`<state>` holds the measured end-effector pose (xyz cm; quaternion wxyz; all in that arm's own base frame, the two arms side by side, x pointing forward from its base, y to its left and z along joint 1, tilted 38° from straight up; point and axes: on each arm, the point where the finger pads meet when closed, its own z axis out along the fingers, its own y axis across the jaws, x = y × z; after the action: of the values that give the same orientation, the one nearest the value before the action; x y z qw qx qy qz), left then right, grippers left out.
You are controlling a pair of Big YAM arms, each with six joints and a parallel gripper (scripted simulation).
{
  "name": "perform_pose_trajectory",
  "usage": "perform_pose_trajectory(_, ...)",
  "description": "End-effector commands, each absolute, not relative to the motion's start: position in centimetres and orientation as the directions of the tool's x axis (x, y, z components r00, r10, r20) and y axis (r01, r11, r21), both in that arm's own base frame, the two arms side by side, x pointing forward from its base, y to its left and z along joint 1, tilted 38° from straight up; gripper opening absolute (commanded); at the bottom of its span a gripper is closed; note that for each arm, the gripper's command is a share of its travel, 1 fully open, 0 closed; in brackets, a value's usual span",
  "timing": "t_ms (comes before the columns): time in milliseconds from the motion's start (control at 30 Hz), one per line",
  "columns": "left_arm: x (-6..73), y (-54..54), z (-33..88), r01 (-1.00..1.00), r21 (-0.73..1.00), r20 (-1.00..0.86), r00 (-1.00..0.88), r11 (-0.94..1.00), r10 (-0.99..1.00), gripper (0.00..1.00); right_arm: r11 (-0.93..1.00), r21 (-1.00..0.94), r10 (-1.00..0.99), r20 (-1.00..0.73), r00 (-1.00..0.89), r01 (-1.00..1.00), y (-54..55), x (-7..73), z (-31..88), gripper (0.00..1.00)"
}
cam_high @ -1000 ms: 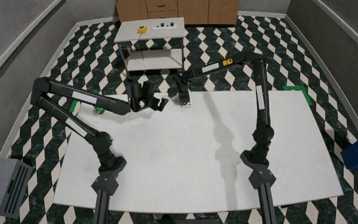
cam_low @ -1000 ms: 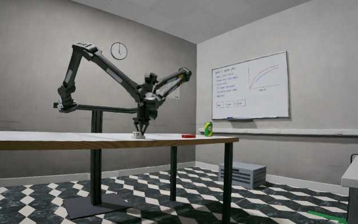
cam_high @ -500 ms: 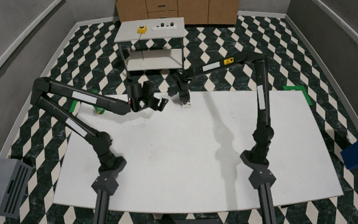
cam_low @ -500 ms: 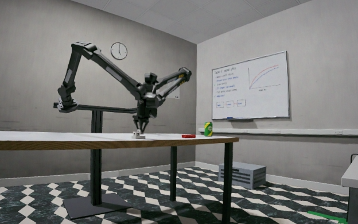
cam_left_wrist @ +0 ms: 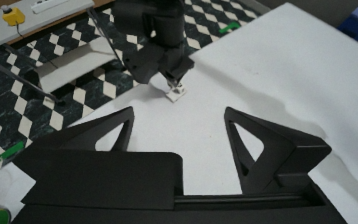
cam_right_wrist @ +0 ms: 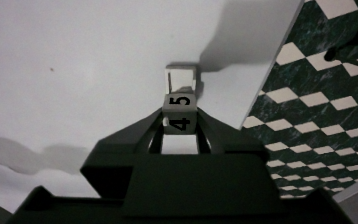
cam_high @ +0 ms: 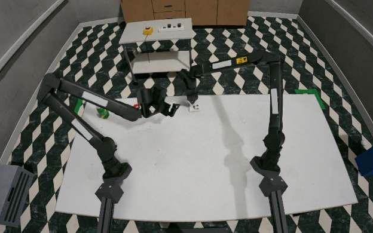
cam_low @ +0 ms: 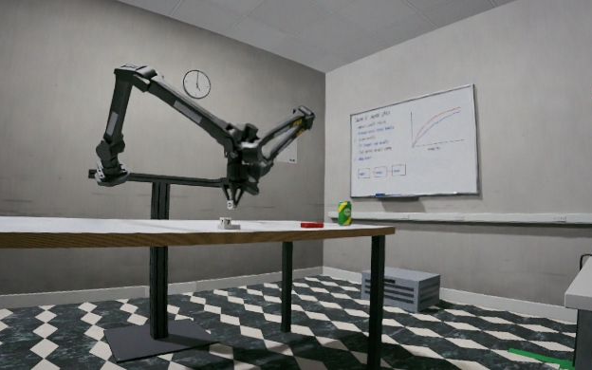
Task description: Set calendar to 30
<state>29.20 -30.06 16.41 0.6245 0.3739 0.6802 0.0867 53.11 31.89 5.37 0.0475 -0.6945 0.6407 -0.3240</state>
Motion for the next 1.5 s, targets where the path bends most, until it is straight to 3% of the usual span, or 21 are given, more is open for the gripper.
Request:
perform_pose_trajectory(0,31.4,-32.0,17.7,0.379,0.582,-0.8,0.109,0.72,0.589,1.0,-0.17,-0.502,-0.927,0.373,-0.034,-0.848,33.4,53.0,6.7,0.25)
perform_pose_trajectory(200,35.0,-34.7,13.7,0.421,0.589,-0.801,0.193,0.689,0.567,1.0,-0.101,-0.531,-0.936,0.337,-0.101,-0.841,26.9,54.3,9.0,0.25)
perform_pose_trajectory(467,37.8,-35.7,8.9,0.455,0.604,-0.794,0.281,0.654,0.539,1.0,-0.185,-0.492,-0.92,0.392,-0.026,-0.851,17.4,55.6,8.8,0.25)
perform_pose_trajectory(833,38.0,-35.1,6.3,0.485,0.601,-0.796,0.296,0.635,0.528,1.0,-0.162,-0.495,-0.924,0.38,-0.045,-0.853,15.5,56.0,7.5,0.25)
perform_pose_trajectory(1033,37.8,-35.4,6.9,0.482,0.599,-0.798,0.304,0.639,0.52,1.0,0.088,-0.561,-0.93,0.249,-0.27,-0.823,15.3,55.7,6.6,0.25)
perform_pose_trajectory(1100,37.8,-35.4,6.9,0.482,0.599,-0.798,0.304,0.639,0.52,1.0,0.088,-0.561,-0.93,0.249,-0.27,-0.823,15.3,55.7,6.6,0.25)
perform_pose_trajectory(1467,37.8,-35.4,6.9,0.482,0.599,-0.798,0.304,0.639,0.52,1.0,0.526,-0.615,-0.773,-0.059,-0.631,-0.587,14.9,55.9,7.5,0.25)
